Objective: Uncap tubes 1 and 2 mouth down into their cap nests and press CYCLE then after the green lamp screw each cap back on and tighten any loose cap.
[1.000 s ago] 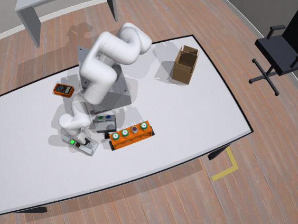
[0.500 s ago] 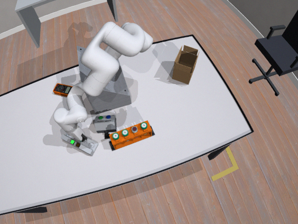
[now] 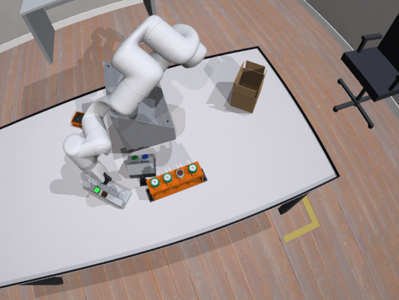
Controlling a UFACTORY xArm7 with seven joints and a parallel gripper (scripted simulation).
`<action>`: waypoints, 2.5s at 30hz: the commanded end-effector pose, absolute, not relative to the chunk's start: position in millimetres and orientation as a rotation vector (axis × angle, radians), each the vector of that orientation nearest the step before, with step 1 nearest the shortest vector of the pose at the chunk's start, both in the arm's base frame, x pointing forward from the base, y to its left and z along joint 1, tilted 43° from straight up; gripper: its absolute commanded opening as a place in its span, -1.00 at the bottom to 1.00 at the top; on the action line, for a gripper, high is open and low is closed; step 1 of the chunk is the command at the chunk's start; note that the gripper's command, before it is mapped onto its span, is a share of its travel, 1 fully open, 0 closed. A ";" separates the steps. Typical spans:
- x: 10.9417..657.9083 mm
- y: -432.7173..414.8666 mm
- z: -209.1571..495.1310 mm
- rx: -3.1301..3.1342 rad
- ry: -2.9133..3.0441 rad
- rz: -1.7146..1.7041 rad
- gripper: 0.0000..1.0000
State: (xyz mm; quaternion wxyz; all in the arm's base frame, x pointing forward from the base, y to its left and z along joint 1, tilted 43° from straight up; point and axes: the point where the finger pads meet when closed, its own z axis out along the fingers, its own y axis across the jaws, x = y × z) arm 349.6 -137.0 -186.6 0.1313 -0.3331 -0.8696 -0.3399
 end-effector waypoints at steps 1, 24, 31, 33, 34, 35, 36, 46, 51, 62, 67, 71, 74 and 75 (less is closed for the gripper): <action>350.3 -151.3 -172.8 -0.970 -2.529 -0.985 -1.00; 376.6 -49.4 -79.2 -1.275 -2.312 -0.903 -1.00; 387.5 -7.1 -40.3 -1.275 -2.312 -0.903 -1.00; 390.6 5.0 -29.1 -1.275 -2.312 -0.903 -1.00; 392.1 11.0 -23.6 -1.275 -2.312 -0.904 -1.00; 393.7 17.1 -18.0 -1.275 -2.312 -0.904 -1.00; 395.2 23.1 -12.4 -1.275 -2.312 -0.904 -1.00; 407.5 70.7 31.5 -1.275 -2.311 -0.904 -1.00; 407.5 70.7 31.5 -1.275 -2.311 -0.904 -1.00; 407.5 87.0 13.9 -1.275 -2.311 -0.904 -1.00; 407.5 87.8 13.0 -1.275 -2.311 -0.904 -1.00; 407.5 87.8 13.0 -1.275 -2.311 -0.904 -1.00; 407.5 87.8 13.0 -1.275 -2.311 -0.904 -1.00; 407.5 88.2 12.6 -1.275 -2.311 -0.904 -1.00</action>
